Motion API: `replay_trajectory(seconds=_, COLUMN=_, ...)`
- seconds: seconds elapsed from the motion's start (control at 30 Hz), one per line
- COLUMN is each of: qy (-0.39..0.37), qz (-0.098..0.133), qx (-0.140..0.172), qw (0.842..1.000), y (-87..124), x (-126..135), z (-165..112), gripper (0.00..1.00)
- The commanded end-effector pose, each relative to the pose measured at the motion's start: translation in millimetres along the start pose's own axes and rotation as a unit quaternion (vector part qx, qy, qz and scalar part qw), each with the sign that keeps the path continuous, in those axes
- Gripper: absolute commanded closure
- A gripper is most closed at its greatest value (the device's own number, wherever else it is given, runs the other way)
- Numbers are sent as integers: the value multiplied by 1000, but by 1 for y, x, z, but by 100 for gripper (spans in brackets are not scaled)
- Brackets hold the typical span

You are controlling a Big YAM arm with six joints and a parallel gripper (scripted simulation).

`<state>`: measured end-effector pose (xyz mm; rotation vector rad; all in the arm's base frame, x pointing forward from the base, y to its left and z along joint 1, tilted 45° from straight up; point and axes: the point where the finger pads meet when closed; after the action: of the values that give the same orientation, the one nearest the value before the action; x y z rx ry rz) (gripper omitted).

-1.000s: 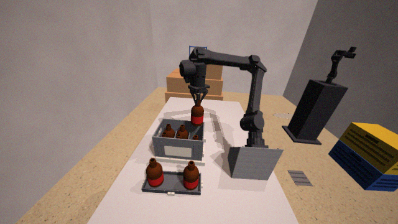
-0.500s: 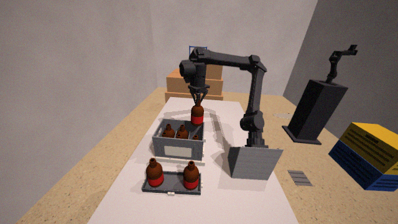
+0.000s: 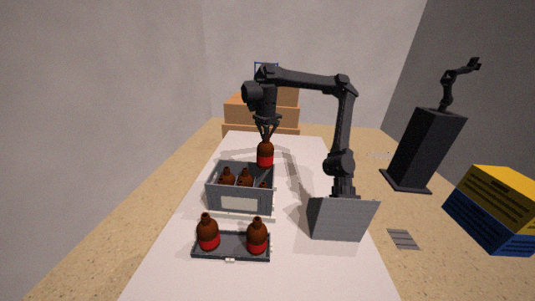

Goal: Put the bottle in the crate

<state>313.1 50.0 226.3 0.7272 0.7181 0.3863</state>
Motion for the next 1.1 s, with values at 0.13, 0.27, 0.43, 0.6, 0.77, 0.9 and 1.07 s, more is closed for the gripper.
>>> replay_trajectory(seconds=0.13, qy=-2, qz=4, qx=0, qw=1000, y=5, x=-4, z=8, gripper=100)
replay_trajectory(seconds=0.27, qy=-1, qz=3, qx=0, qw=1000, y=5, x=-3, z=7, gripper=100)
replay_trajectory(seconds=0.43, qy=0, qz=3, qx=0, qw=1000, y=5, x=-2, z=7, gripper=100)
replay_trajectory(seconds=0.6, qy=1, qz=2, qx=0, qw=1000, y=5, x=-2, z=6, gripper=100)
replay_trajectory(seconds=0.77, qy=2, qz=2, qx=0, qw=1000, y=5, x=-1, z=6, gripper=100)
replay_trajectory(seconds=0.9, qy=2, qz=2, qx=0, qw=1000, y=5, x=-1, z=5, gripper=100)
replay_trajectory(seconds=1.07, qy=2, qz=2, qx=0, qw=1000, y=5, x=-1, z=5, gripper=100)
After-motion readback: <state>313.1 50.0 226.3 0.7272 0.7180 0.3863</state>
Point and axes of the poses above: the point where the finger pads meet when closed, its own y axis back along the fingers, its own x axis across the jaws, z = x × y, and after that the axes turned 4 degrees about -y, right-handed
